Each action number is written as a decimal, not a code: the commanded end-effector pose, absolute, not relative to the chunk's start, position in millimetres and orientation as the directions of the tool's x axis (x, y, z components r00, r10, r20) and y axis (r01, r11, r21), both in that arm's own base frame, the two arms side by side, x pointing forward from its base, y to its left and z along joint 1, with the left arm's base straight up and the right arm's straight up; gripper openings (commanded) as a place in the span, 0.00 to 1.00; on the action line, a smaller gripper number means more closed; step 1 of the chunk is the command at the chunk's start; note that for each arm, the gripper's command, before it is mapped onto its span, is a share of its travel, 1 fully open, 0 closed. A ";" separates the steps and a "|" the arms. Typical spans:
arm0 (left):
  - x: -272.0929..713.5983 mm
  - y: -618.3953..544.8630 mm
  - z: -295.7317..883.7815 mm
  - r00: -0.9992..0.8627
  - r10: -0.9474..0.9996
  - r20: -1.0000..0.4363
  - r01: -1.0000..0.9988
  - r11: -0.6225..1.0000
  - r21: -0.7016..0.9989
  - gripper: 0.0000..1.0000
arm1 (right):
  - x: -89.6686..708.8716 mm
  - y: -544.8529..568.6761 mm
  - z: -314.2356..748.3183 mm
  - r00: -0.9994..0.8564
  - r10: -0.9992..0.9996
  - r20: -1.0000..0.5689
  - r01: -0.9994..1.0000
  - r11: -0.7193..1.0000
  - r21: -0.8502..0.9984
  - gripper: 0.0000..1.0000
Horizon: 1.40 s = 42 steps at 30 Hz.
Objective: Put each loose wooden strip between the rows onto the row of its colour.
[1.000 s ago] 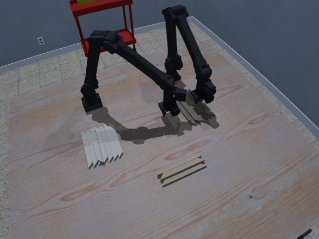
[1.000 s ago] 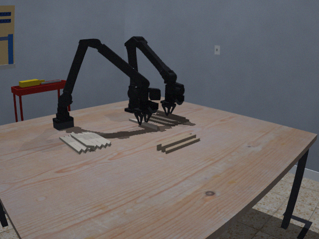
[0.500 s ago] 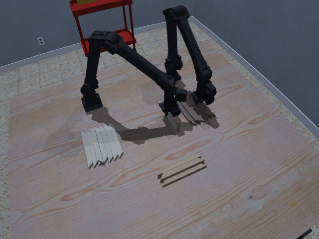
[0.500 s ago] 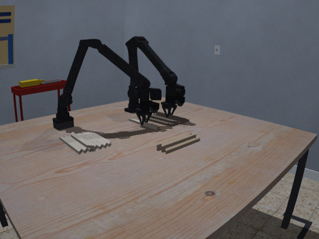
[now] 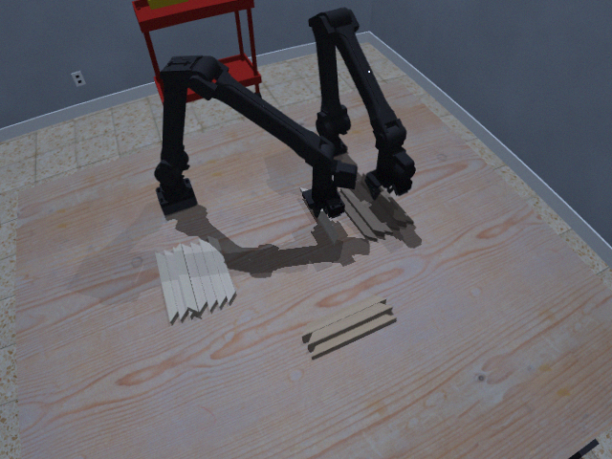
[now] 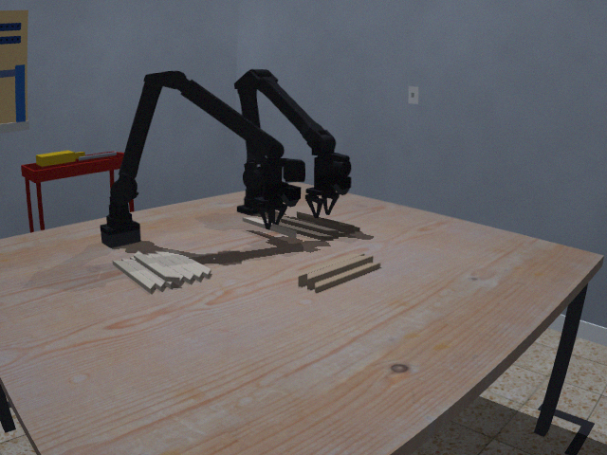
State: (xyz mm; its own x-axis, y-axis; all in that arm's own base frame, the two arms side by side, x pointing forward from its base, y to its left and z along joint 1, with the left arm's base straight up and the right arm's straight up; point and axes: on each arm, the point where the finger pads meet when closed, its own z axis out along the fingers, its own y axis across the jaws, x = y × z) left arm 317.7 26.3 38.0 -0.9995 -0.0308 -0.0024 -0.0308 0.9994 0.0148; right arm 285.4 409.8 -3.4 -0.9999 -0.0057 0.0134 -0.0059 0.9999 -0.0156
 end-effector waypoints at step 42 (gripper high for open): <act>241.2 -150.8 233.9 -0.608 0.366 -0.705 0.536 0.844 -0.024 1.00 | 324.8 93.9 55.8 -0.998 -0.066 -0.013 -0.066 0.998 0.003 0.22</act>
